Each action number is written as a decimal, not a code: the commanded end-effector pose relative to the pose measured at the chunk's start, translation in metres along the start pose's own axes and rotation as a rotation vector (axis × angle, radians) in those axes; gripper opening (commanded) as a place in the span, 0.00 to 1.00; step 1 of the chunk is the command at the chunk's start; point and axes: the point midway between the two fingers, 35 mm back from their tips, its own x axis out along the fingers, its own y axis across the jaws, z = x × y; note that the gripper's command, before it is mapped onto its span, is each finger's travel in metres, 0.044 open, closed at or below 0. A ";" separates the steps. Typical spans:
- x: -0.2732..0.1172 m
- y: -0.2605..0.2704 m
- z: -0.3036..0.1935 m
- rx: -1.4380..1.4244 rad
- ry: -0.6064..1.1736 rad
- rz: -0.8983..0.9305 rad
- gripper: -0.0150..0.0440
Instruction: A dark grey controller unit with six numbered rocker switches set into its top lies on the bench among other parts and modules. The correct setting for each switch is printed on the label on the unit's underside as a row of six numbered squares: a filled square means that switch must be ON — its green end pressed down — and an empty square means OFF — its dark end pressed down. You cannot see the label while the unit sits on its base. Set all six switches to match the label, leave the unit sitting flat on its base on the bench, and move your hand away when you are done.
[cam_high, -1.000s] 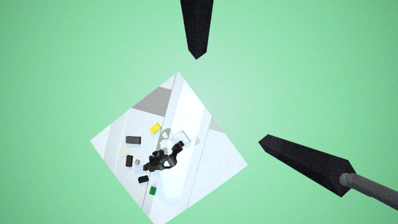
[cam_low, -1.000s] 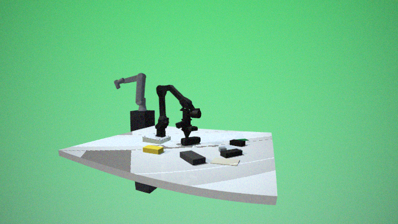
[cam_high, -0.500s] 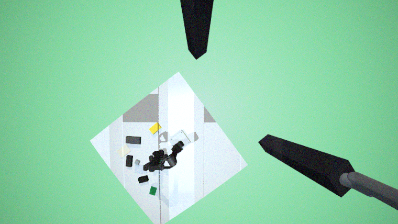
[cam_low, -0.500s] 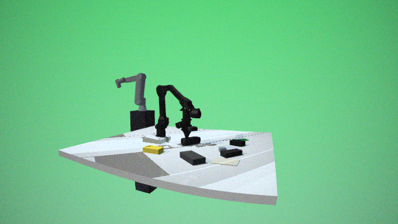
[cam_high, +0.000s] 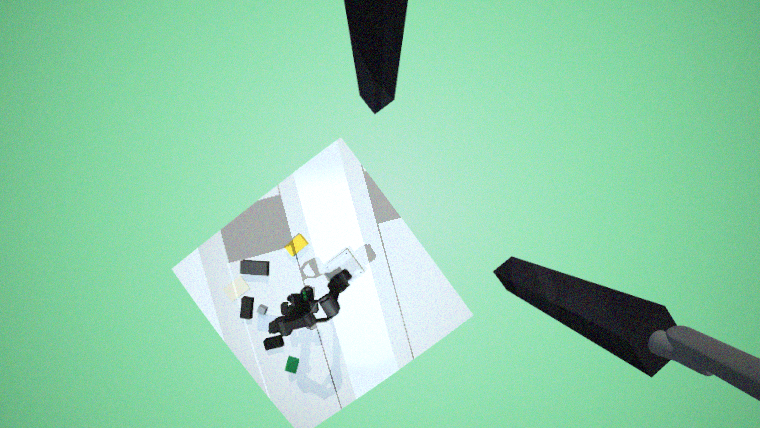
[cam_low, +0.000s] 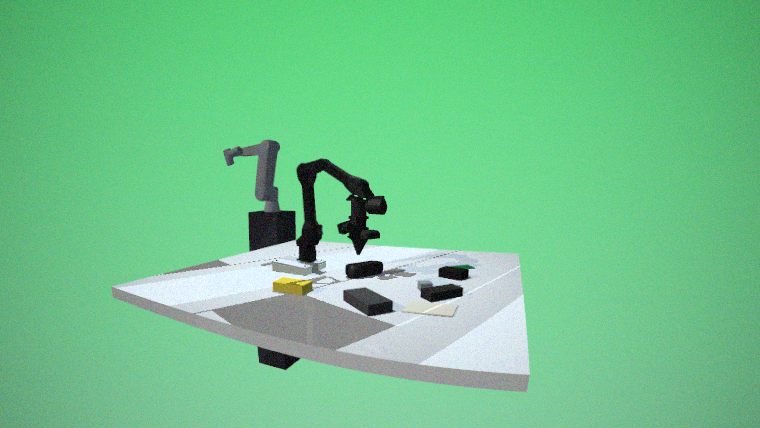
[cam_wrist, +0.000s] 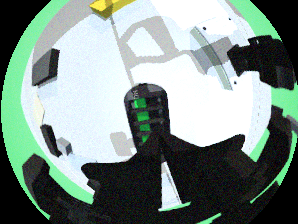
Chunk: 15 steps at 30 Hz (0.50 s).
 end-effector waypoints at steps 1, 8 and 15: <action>-0.004 0.010 -0.028 -0.014 0.005 0.011 0.25; -0.003 0.018 -0.072 0.003 0.011 0.008 0.25; -0.001 0.018 -0.072 0.003 0.011 0.008 0.25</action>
